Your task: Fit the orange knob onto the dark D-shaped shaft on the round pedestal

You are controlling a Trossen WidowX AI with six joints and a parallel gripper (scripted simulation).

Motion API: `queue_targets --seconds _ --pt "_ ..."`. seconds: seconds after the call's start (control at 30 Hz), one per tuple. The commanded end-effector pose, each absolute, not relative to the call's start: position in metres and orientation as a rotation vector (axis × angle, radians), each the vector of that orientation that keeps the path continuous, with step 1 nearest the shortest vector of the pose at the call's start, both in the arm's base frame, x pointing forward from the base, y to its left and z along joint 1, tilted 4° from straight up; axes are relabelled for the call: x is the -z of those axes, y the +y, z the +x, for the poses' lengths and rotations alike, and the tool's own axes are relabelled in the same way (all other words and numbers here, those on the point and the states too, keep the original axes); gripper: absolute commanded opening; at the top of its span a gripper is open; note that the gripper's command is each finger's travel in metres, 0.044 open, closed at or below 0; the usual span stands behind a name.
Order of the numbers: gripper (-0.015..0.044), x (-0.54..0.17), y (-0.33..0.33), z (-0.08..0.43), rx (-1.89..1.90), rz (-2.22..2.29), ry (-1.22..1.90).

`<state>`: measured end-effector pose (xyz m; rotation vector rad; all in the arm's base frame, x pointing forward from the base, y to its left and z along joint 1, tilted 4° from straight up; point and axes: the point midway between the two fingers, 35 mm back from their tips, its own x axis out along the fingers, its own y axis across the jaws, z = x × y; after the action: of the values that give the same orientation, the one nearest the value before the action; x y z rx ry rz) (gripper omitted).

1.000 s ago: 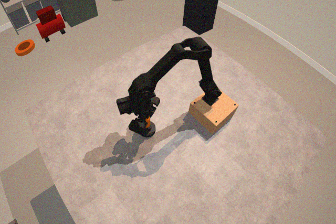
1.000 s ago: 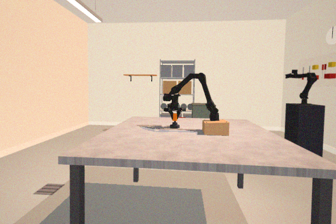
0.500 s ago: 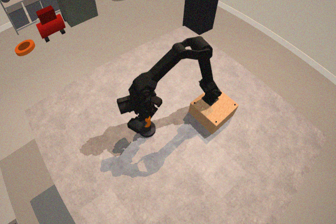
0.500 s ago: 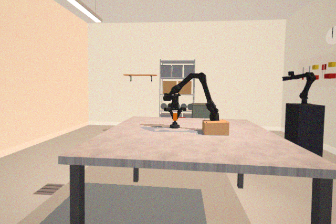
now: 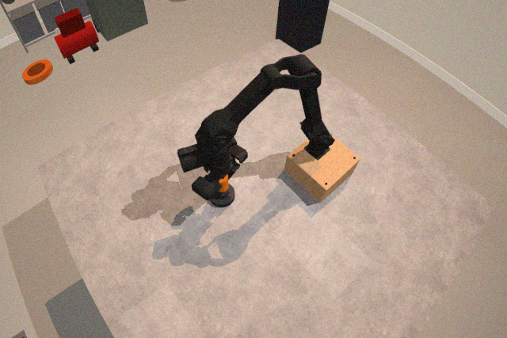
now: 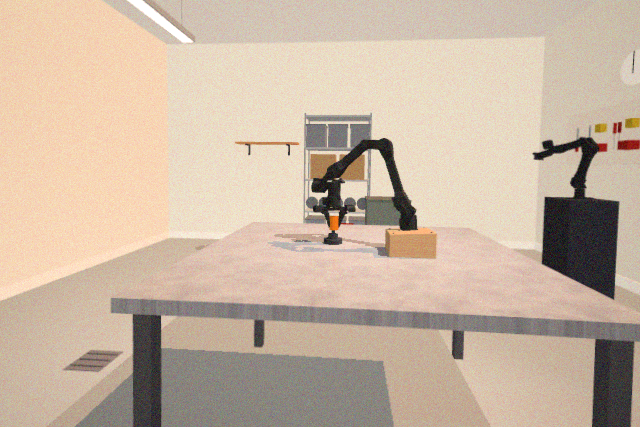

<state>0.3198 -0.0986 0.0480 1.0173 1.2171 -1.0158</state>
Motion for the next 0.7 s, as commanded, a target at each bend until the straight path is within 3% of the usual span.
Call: queue_targets --seconds 0.0,0.67 --pt "0.0 -0.0489 -0.0996 0.3228 1.015 1.022 1.21" --pt "0.0 -0.0461 -0.1009 0.3259 1.008 1.013 1.214"
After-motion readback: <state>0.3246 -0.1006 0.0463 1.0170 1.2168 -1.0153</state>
